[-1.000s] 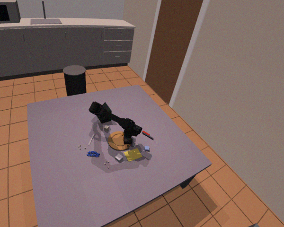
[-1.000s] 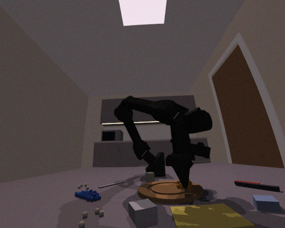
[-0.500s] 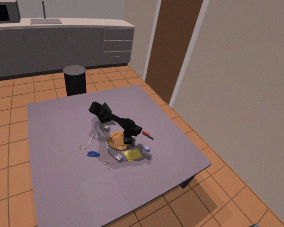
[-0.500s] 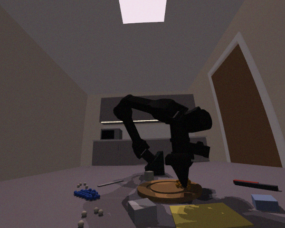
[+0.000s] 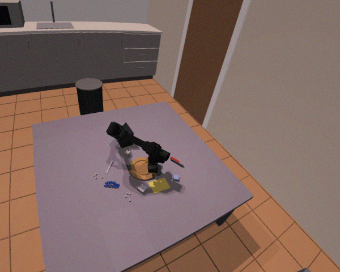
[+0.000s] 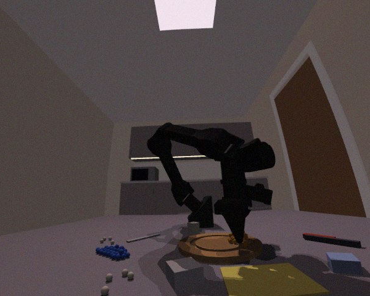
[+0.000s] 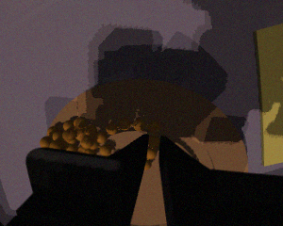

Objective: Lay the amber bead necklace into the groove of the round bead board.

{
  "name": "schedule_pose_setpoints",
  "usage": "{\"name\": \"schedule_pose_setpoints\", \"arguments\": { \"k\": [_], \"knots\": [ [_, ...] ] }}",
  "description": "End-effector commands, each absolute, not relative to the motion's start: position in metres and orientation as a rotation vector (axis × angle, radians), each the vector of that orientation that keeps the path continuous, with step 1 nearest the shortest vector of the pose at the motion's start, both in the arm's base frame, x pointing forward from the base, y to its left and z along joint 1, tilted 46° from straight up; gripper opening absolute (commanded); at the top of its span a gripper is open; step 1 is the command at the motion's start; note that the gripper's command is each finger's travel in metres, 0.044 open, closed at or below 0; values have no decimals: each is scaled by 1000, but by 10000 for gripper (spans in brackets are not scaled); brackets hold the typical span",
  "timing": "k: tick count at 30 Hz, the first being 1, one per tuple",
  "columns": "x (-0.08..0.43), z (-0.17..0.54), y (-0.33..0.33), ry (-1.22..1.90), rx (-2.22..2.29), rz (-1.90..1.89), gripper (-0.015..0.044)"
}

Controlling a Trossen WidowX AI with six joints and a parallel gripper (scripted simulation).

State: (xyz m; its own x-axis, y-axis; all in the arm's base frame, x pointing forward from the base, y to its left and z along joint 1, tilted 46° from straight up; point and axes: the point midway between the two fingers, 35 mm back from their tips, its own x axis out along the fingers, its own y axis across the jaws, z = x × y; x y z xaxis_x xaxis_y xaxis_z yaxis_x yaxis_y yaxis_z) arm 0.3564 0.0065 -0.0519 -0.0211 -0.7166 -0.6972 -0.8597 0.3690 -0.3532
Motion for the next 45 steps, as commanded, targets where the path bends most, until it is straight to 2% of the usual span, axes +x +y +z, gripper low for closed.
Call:
{"name": "schedule_pose_setpoints", "arguments": {
  "k": [1,31,45],
  "knots": [
    [357,-52,7,1774,-1388,210,0],
    [370,-55,6,1777,-1397,214,0],
    [371,-52,10,1774,-1391,211,368]
  ]
}}
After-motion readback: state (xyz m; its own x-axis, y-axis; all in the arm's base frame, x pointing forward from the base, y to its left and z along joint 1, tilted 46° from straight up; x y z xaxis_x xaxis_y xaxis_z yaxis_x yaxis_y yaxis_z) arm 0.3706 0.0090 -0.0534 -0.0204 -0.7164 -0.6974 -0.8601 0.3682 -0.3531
